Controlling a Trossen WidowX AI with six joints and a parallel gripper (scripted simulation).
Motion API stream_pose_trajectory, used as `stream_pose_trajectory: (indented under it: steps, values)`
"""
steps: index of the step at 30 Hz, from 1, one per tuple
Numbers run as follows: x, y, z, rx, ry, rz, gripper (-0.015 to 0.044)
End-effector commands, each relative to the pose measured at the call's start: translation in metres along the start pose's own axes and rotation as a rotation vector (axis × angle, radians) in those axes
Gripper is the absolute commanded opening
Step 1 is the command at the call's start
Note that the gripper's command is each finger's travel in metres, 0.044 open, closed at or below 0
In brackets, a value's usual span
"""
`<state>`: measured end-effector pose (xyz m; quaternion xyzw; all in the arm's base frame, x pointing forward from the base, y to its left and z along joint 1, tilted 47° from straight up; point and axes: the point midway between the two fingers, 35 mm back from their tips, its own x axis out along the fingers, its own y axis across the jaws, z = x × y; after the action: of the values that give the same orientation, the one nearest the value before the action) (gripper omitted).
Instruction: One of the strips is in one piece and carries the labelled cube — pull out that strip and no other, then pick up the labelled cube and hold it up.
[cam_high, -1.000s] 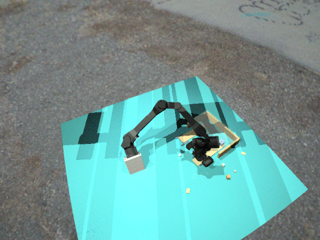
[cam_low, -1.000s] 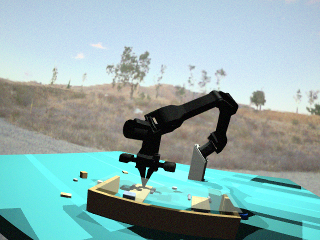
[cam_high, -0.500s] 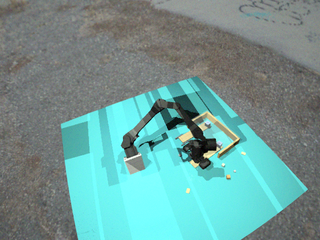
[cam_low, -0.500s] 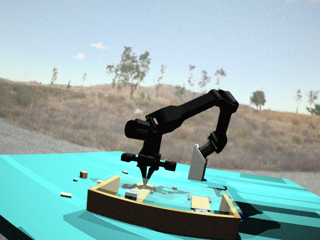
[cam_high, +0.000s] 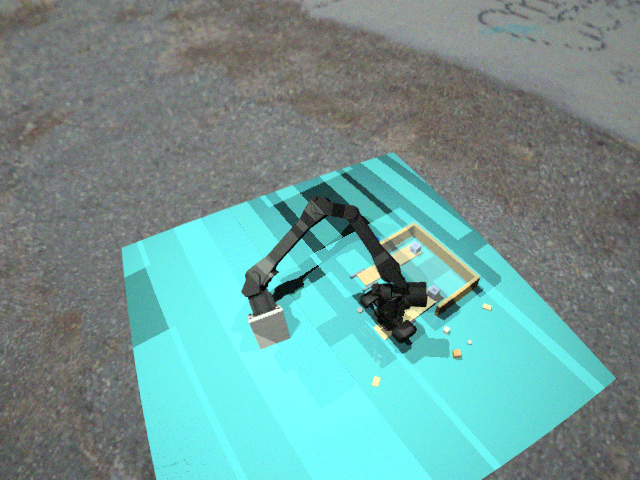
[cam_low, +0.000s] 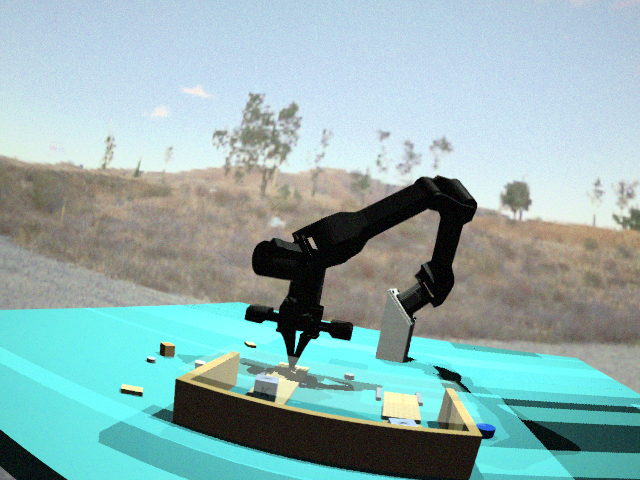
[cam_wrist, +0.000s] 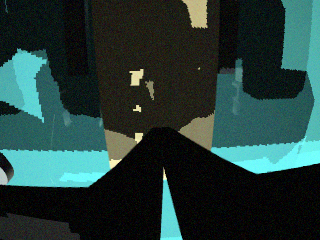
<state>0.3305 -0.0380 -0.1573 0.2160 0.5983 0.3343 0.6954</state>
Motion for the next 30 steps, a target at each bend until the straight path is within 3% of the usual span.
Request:
stream_pose_trajectory:
  steps: [1, 30]
  values:
    - [0.005, 0.003, -0.013, 0.007, 0.024, 0.006, 0.0]
    - [0.004, 0.004, -0.056, 0.009, 0.025, 0.005, 0.0]
